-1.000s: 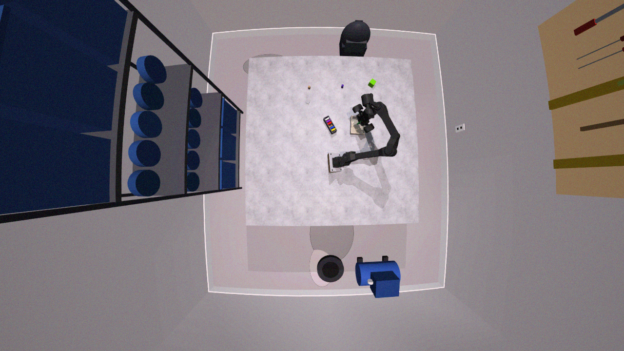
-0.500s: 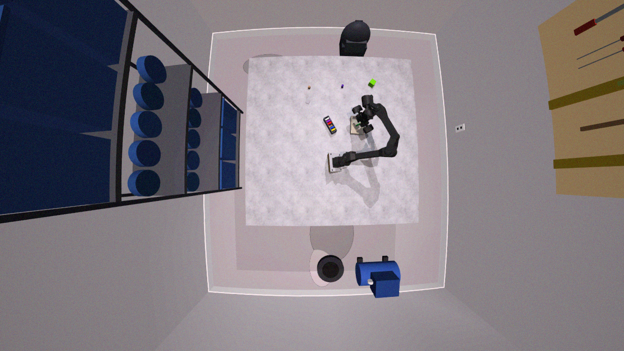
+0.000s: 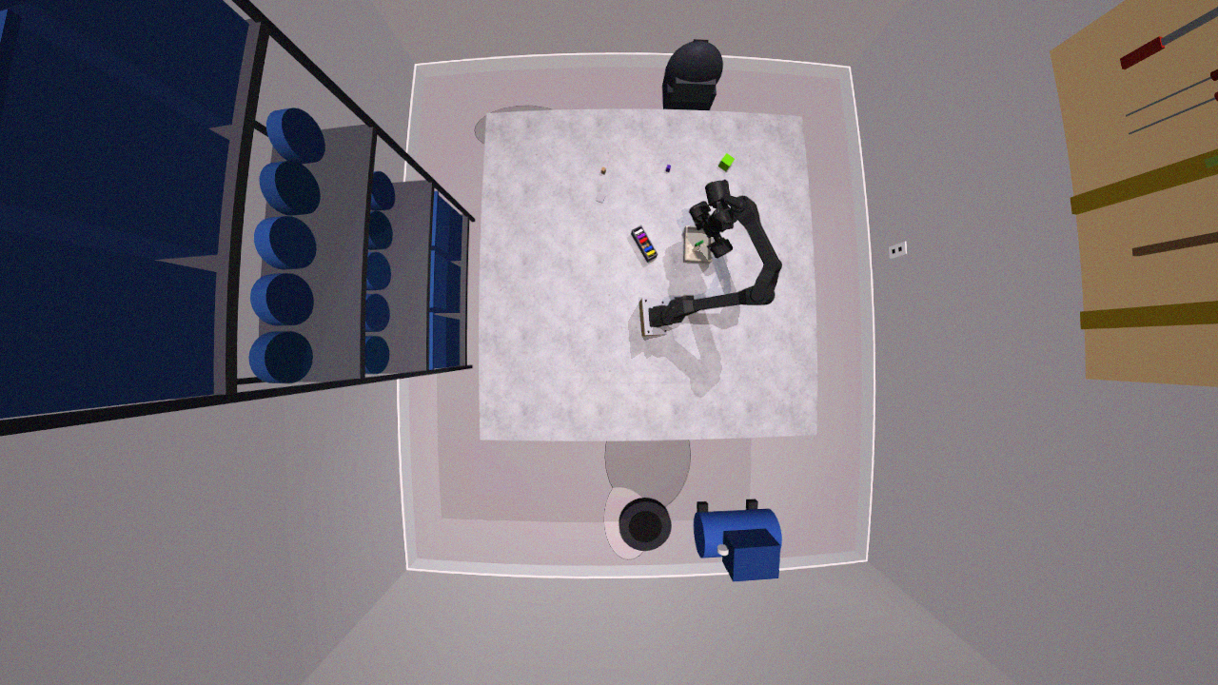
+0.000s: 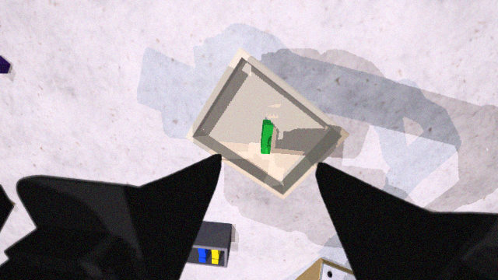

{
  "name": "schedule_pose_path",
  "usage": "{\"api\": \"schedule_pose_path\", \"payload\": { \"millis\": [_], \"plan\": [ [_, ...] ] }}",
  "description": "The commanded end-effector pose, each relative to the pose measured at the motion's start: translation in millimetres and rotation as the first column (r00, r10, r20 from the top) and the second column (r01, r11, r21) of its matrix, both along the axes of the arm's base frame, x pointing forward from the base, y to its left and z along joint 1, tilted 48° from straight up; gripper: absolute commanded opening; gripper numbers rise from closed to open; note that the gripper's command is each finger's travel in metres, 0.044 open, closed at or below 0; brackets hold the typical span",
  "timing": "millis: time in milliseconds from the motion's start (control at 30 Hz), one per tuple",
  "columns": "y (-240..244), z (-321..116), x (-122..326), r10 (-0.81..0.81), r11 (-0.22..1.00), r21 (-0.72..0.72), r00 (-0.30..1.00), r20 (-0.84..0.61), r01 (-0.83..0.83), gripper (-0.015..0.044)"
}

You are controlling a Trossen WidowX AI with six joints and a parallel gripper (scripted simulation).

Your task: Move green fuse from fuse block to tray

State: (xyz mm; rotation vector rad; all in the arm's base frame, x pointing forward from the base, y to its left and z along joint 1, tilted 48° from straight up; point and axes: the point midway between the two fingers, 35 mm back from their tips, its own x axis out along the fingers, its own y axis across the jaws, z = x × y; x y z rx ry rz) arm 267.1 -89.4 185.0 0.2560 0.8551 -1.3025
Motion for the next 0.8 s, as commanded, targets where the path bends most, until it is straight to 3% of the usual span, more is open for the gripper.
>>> {"api": "schedule_pose_path", "payload": {
  "millis": [0, 767],
  "plan": [
    [6.2, 6.0, -0.4, -0.001, 1.0, -0.001, 1.0, 0.001, 0.001, 0.033],
    [3.7, 3.7, -1.0, -0.003, 1.0, -0.002, 1.0, -0.004, 0.003, 0.033]
  ]
}}
